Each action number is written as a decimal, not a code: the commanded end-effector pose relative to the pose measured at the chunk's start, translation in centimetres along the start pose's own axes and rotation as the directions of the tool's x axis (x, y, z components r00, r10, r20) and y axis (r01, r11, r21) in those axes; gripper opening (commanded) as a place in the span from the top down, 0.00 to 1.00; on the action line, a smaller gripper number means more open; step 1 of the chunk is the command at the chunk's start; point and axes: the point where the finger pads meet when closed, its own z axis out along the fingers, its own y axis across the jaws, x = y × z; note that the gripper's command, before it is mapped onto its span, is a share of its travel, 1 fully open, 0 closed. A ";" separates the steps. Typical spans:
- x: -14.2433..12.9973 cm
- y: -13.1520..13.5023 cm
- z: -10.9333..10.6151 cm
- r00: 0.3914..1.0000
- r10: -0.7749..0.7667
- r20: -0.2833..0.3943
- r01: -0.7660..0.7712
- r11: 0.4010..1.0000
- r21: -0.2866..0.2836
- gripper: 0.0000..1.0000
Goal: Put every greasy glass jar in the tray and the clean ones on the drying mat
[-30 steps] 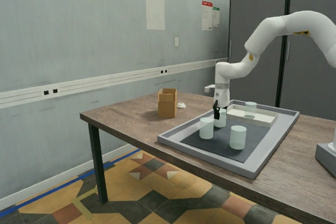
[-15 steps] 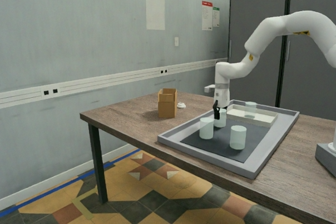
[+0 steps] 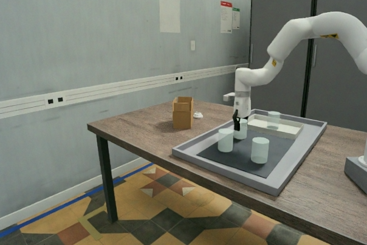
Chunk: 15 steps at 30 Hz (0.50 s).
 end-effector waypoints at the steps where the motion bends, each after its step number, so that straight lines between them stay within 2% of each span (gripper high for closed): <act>1: 0.2 0.0 -0.2 1.000 0.000 -0.004 0.000 1.000 0.000 0.17; 15: 0.2 0.0 -0.2 1.000 0.000 -0.004 0.000 1.000 0.000 0.20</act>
